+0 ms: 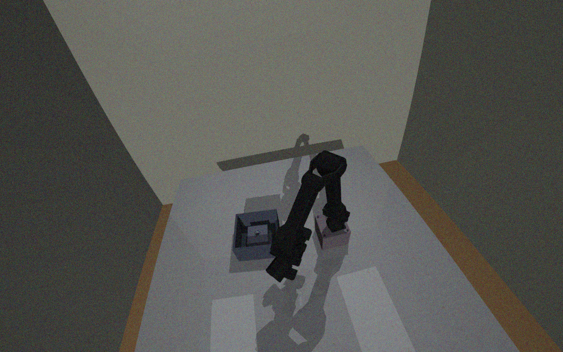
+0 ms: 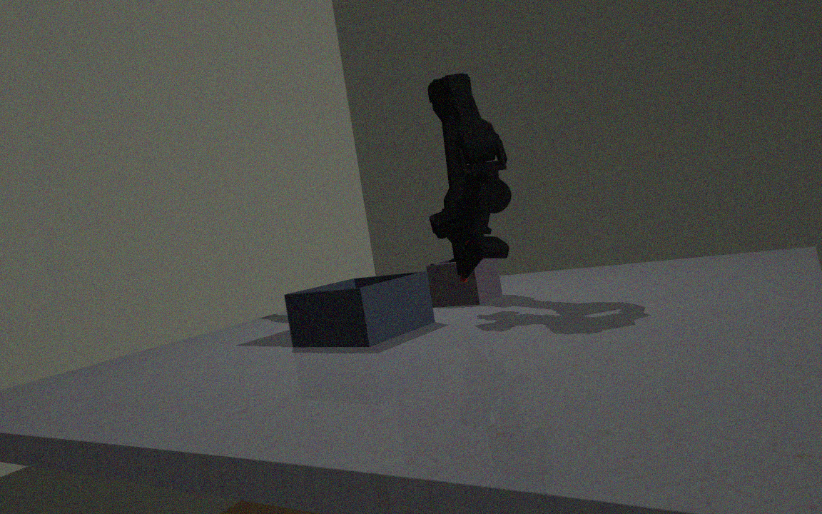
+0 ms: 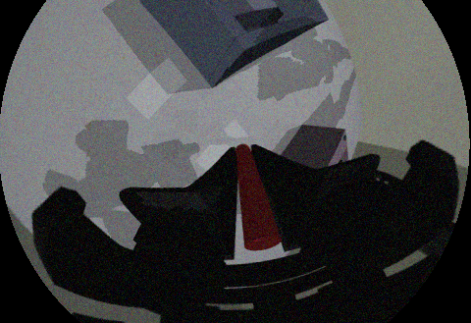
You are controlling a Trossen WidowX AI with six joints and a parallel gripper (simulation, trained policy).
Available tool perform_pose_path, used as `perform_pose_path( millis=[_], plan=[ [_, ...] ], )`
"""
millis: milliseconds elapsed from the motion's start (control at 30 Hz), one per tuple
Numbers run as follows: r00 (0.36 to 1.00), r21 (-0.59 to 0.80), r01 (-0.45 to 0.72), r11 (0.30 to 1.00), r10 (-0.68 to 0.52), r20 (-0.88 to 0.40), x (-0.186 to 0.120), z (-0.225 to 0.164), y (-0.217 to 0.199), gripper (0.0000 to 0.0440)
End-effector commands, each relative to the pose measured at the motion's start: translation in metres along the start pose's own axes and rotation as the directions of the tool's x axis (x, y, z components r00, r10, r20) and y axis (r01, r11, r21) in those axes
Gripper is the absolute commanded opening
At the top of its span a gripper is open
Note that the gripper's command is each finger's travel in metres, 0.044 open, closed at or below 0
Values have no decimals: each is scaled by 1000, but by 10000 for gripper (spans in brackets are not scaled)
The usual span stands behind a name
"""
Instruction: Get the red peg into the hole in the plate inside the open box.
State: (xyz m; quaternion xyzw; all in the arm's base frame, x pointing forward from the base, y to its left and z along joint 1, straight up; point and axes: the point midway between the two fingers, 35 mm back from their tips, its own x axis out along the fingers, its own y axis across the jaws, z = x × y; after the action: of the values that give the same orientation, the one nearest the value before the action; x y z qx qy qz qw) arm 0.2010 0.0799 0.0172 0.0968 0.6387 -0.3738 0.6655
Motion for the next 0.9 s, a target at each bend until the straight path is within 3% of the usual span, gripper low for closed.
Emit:
perform_pose_path(
  millis=[0, 367, 867],
  plan=[
    [1000, 15, -8, 1000, 7, 22, -13, 12, -2, 0],
    [998, 133, -27, 991, 19, 64, -41, 58, -11, 0],
    [996, 282, -60, 958, 39, 80, -35, 131, -30, 0]
  ],
)
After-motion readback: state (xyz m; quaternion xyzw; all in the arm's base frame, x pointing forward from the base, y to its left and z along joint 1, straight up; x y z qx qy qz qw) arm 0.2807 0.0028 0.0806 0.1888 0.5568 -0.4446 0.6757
